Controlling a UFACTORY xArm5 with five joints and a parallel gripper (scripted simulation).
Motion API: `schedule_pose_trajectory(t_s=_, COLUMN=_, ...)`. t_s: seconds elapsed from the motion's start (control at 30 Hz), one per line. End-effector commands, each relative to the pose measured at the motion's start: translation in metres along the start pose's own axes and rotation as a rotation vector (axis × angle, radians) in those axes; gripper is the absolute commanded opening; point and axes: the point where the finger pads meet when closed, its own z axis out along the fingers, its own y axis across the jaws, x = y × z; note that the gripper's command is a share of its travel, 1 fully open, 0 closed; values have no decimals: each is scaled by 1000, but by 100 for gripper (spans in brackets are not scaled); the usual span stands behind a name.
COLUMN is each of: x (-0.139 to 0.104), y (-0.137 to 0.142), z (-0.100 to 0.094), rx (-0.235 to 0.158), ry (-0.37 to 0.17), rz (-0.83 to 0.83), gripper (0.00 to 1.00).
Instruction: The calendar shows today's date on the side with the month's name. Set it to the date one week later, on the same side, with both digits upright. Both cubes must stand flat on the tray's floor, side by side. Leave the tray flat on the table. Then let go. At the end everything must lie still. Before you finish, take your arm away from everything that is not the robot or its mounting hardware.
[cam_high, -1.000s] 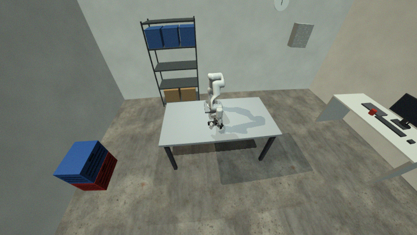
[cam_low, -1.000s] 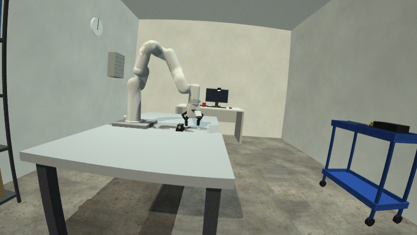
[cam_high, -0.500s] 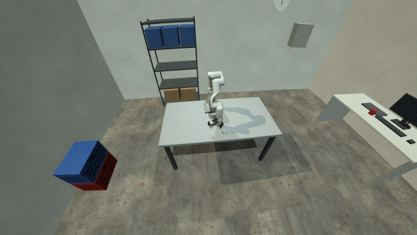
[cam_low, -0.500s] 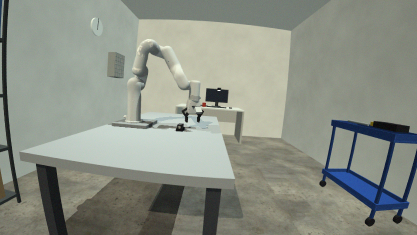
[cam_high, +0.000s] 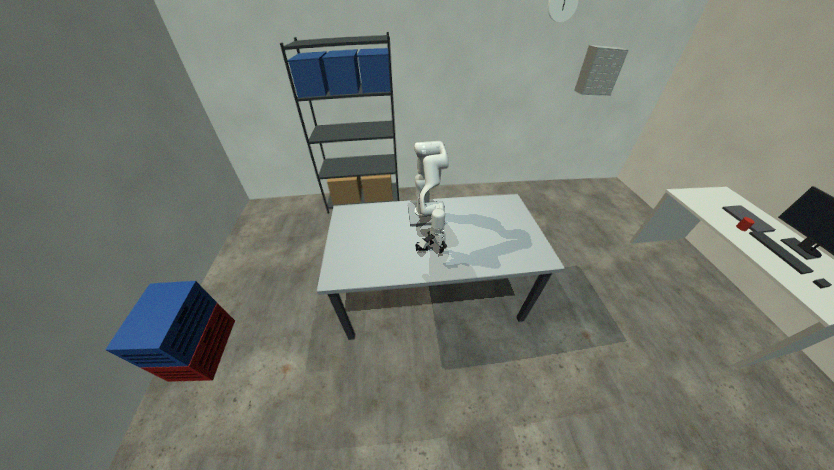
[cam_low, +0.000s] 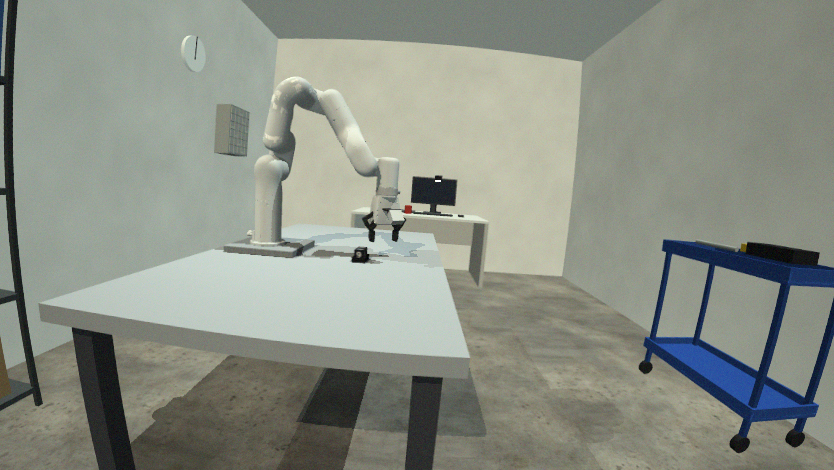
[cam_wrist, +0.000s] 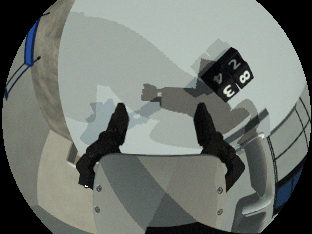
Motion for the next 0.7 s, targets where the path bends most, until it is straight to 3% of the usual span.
schedule_pose_trajectory(t_s=0.0, x=4, y=15, z=-2, rx=4, ry=2, rz=-17, gripper=100)
schedule_pose_trajectory(t_s=0.67, x=11, y=49, z=-2, rx=4, ry=2, rz=-125, gripper=100)
